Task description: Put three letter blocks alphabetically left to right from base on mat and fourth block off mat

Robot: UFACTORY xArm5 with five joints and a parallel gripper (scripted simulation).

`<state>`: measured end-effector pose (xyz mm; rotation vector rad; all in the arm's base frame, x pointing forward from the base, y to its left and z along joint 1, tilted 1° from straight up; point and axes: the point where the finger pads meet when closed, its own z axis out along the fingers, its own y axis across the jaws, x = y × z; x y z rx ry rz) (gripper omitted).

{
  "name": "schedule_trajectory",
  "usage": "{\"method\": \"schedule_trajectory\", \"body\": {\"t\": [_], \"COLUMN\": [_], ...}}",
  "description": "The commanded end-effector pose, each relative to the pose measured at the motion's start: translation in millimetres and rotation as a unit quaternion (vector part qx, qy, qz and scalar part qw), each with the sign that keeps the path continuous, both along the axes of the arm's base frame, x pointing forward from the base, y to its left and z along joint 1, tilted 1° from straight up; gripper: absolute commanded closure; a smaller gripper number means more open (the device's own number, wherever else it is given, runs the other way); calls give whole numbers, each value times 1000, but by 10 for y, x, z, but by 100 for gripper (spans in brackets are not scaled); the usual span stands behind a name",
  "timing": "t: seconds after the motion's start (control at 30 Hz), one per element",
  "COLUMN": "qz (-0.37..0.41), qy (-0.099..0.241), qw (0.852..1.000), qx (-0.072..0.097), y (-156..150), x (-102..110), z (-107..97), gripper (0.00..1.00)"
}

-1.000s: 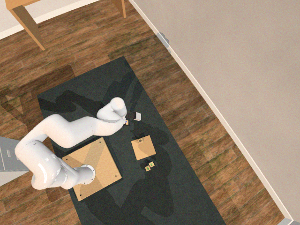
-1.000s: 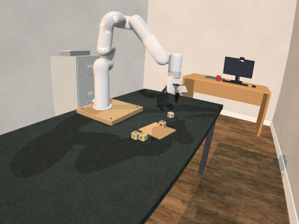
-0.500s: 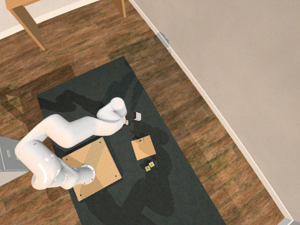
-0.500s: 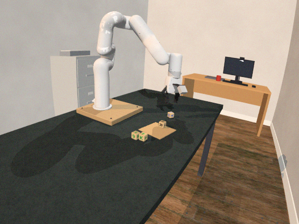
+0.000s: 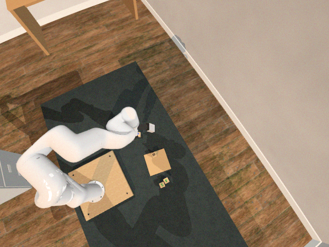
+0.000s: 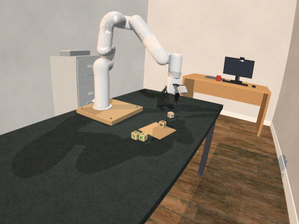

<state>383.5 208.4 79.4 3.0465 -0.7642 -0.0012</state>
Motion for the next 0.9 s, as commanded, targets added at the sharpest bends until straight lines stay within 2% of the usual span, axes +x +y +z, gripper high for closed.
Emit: {"method": "schedule_trajectory", "body": {"t": [0.0,0.4,0.87], "qz": [0,3,3], "qy": [-2,-2,-2], "qw": [1000,1000,1000], "qx": [1,1,1], "y": [6,4,1], "x": [12,16,30], "z": [1,-86,-298], "gripper": [31,31,31]}}
